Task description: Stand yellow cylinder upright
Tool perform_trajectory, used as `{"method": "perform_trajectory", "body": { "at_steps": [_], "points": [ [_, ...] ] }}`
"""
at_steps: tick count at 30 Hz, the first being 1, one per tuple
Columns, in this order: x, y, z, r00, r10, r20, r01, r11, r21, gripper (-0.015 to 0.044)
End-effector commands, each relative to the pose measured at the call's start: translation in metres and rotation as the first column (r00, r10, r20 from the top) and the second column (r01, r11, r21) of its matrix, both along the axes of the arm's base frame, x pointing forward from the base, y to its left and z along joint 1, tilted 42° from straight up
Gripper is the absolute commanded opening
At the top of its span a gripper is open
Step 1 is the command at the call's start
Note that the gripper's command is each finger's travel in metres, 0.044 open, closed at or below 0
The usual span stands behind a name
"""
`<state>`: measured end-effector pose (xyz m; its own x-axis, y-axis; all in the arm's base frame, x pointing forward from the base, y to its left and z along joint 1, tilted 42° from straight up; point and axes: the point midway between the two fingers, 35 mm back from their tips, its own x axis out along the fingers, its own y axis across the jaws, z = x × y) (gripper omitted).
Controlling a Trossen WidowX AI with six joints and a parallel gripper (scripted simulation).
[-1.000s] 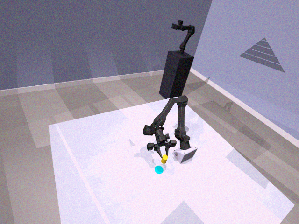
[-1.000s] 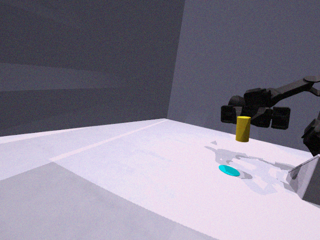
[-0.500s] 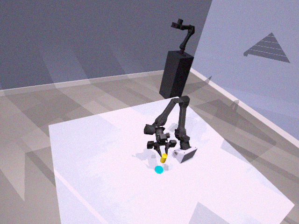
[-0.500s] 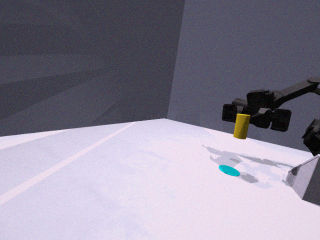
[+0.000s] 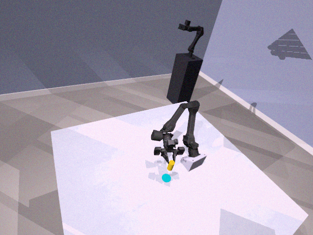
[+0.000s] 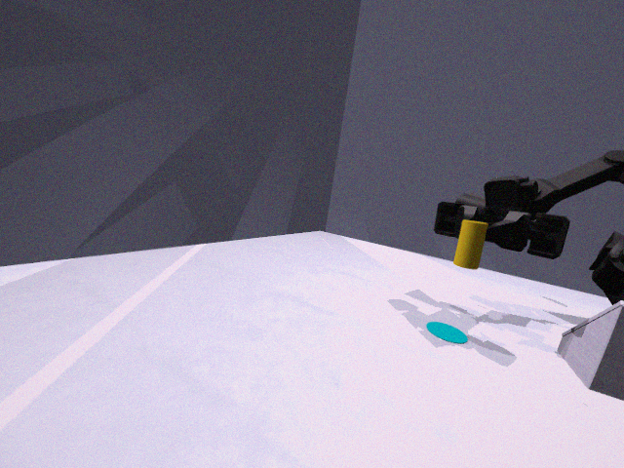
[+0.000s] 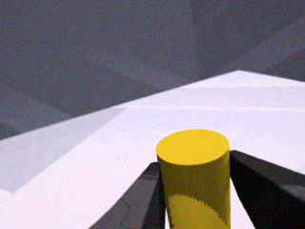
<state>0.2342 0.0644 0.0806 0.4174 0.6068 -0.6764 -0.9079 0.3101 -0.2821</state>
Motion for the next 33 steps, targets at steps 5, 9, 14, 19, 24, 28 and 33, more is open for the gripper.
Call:
{"method": "perform_trajectory", "body": {
  "at_steps": [5,9,14,19,24,28,33],
  "points": [
    [0.000,0.001,0.001,1.000,0.005,0.006,-0.005,1.000,0.004,0.0105],
    [0.001,-0.003,-0.003,1.000,0.005,0.002,-0.005,1.000,0.002,0.0105],
    [0.003,-0.015,-0.017,1.000,0.004,-0.006,-0.005,1.000,-0.004,0.0105],
    [0.004,-0.026,-0.030,1.000,0.005,-0.010,-0.005,1.000,-0.006,0.0105],
    [0.003,-0.038,-0.042,1.000,0.005,-0.011,-0.005,1.000,-0.006,0.0105],
    [0.002,-0.046,-0.052,1.000,0.005,-0.008,-0.005,1.000,-0.004,0.0105],
    [0.000,-0.057,-0.063,1.000,0.005,0.000,-0.005,1.000,-0.001,0.0105]
  ]
}}
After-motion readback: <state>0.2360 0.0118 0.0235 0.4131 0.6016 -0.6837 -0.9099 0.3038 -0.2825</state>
